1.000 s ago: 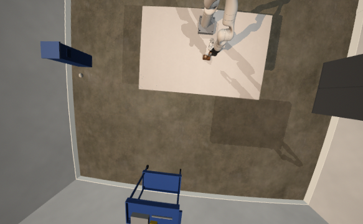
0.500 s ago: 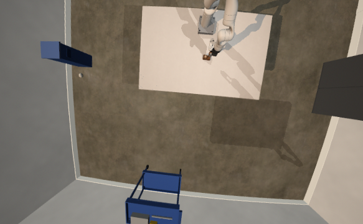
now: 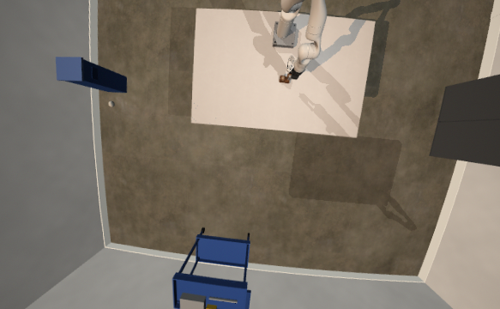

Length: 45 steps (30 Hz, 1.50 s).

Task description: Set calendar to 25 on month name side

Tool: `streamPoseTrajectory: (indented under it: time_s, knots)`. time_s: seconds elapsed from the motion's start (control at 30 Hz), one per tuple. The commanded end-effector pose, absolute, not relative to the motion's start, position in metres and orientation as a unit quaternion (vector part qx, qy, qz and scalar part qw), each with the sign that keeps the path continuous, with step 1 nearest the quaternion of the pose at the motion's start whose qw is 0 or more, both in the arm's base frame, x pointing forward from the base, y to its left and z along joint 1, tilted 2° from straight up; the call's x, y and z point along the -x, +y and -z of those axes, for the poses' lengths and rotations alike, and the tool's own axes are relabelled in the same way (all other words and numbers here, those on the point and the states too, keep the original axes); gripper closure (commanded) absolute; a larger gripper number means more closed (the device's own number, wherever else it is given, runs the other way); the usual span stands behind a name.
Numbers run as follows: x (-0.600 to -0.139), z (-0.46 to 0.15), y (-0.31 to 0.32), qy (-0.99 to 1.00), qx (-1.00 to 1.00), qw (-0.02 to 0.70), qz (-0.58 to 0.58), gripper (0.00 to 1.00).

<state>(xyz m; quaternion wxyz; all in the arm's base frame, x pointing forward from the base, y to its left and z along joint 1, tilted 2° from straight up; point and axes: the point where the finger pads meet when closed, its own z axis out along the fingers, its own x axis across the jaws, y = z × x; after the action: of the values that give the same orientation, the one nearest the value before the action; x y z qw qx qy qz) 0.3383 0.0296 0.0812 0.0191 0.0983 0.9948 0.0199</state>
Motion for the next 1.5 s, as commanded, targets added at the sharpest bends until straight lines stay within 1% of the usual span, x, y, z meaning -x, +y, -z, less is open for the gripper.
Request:
streamPoseTrajectory:
  time_s: [0.0,0.43,1.47]
  knots:
    - [-0.334,-0.068,0.027,0.995,-0.1,0.011,-0.016,0.4]
    - [-0.335,-0.047,0.028,0.995,-0.1,0.011,-0.016,0.4]
    - [-0.335,-0.046,0.028,0.995,-0.1,0.011,-0.016,0.4]
